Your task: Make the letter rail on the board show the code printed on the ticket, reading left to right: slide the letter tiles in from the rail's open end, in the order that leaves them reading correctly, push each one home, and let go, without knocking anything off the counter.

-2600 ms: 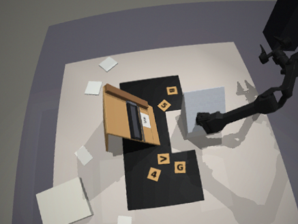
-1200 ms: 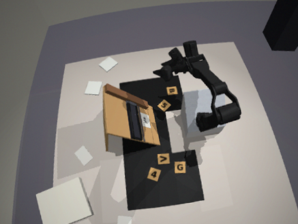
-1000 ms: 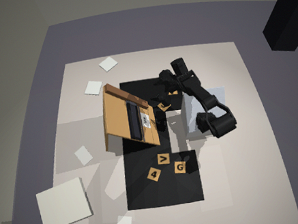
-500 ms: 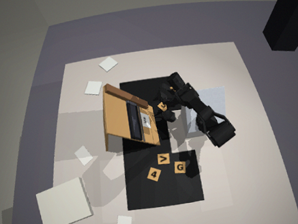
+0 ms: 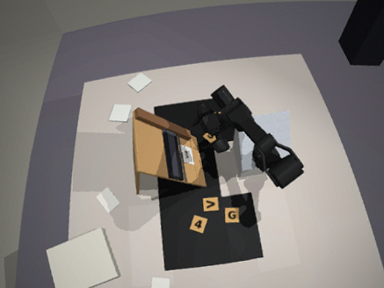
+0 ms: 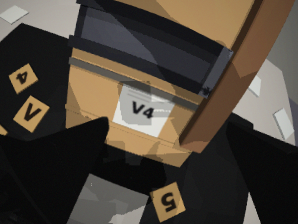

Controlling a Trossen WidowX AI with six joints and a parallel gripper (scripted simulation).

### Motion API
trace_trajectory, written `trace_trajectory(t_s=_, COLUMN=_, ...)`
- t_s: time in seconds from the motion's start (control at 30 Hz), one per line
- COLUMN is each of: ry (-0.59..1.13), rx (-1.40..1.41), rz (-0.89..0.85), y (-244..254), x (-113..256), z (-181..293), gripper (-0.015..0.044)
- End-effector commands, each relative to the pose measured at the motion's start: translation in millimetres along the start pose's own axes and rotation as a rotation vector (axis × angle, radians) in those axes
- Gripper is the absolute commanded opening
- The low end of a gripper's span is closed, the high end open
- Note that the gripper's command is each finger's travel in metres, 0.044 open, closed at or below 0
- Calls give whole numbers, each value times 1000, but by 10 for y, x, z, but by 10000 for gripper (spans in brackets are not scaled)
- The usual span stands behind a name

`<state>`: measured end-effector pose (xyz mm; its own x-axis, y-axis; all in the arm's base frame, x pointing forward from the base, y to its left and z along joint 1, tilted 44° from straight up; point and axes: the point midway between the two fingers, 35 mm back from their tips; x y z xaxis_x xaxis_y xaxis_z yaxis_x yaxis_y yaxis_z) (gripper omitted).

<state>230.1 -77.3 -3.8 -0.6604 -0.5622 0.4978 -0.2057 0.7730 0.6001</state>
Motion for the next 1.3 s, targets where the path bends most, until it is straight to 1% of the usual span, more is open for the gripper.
trace_trajectory(t_s=0.0, ry=18, rx=407, rz=-65, y=15, x=200, z=-323, gripper=440)
trace_trajectory(t_s=0.23, ry=-8, rx=877, rz=-154, y=170, x=507, z=-721, gripper=440)
trace_trajectory(t_s=0.5, ry=-54, rx=1157, rz=-202, y=323, x=719, z=-969, gripper=440)
trace_trajectory(t_s=1.27, ry=-58, rx=1180, rz=-206, y=337, x=736, z=-989, gripper=440)
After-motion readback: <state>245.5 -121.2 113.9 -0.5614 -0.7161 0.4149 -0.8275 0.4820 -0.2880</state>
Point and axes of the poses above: the point midway between the two fingers, 35 mm back from their tips, its own x axis back along the fingers, its own y axis across the jaws, z = x × y, and after that the axes turned 15 degrees about -x, right-handed
